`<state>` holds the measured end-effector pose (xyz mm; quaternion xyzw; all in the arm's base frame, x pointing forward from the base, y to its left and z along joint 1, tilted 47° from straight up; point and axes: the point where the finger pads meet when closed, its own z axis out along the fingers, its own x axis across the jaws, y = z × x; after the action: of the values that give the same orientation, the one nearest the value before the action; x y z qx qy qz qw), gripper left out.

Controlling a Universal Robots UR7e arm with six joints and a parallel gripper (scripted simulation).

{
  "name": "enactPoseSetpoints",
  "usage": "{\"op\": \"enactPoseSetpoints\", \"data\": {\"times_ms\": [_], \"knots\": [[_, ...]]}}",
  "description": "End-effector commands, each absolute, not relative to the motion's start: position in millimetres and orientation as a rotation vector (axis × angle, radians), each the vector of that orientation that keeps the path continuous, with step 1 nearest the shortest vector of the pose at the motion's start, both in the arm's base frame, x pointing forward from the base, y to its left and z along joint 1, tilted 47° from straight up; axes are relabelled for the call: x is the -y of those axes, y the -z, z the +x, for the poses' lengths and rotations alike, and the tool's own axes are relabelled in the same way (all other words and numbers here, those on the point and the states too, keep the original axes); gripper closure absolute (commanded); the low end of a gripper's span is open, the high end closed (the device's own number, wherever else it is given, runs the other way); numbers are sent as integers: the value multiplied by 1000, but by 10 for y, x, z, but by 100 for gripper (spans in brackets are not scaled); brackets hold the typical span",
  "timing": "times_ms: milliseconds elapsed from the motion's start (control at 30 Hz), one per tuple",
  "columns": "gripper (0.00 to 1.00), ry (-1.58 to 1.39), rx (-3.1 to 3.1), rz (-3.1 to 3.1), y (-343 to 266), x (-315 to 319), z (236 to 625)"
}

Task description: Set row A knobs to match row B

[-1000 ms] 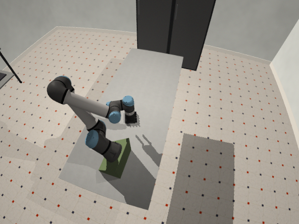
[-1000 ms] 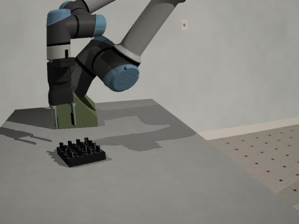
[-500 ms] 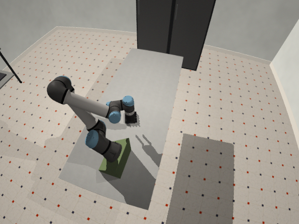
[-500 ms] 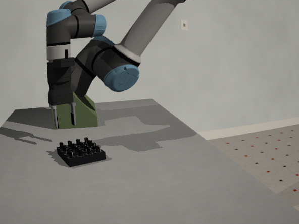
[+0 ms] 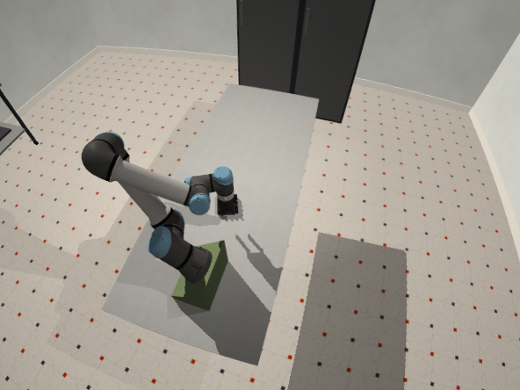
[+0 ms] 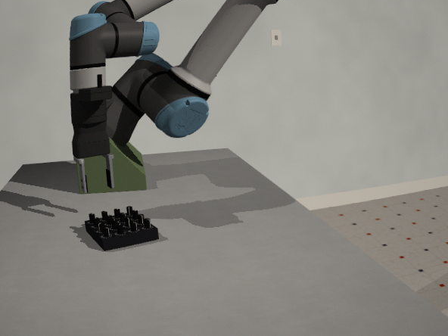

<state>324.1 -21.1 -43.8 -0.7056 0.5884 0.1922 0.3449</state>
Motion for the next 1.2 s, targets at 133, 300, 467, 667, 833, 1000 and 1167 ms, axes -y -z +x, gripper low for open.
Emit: {"op": "enactPoseSetpoints", "data": {"times_ms": [133,300,467,667,833,1000,1167], "knots": [[0,-515,-1565,-1807,438,222,3254],[0,-531,-1599,-1783,438,228,3265],[0,-553,-1645,-1748,438,236,3279],[0,-598,-1739,-1674,438,253,3307],[0,-646,-1838,-1589,438,270,3335],[0,-678,-1905,-1527,438,281,3353],[0,-738,-2026,-1403,437,301,3383]]}}
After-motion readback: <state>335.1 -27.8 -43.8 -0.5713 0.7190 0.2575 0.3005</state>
